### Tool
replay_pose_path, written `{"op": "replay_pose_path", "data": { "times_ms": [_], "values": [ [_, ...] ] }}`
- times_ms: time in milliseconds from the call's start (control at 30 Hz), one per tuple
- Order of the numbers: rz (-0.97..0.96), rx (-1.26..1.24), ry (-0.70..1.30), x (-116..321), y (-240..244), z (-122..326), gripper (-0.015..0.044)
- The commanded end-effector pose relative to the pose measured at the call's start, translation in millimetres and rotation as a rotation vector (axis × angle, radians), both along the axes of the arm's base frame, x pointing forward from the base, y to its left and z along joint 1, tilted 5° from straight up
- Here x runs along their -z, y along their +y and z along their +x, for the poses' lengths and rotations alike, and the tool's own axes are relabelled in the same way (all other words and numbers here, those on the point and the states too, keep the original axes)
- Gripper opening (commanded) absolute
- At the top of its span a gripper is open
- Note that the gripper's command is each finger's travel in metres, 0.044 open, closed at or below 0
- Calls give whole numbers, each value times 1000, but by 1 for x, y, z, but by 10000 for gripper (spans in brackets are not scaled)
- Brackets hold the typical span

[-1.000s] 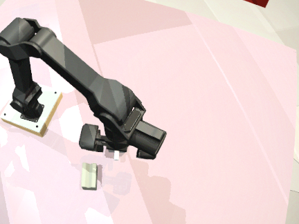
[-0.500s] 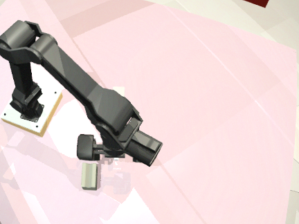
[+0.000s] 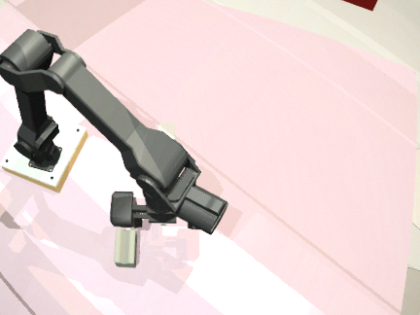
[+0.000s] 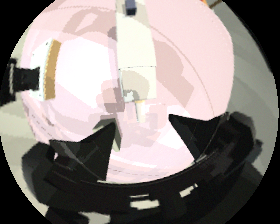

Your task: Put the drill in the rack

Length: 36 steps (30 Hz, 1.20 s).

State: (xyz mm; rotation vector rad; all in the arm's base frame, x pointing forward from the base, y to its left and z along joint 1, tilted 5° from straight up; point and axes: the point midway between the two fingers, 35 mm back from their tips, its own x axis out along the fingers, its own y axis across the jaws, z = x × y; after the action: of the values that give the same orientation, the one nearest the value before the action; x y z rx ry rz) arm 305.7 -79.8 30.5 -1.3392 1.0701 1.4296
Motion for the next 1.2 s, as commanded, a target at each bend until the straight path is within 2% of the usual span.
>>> {"op": "replay_pose_path", "data": {
  "times_ms": [0, 667, 1167],
  "values": [
    [-1, 3, 7, 8, 3, -2, 440],
    [0, 3, 8, 34, 11, -6, 440],
    [0, -1, 4, 31, 10, -5, 46]
  ]
}}
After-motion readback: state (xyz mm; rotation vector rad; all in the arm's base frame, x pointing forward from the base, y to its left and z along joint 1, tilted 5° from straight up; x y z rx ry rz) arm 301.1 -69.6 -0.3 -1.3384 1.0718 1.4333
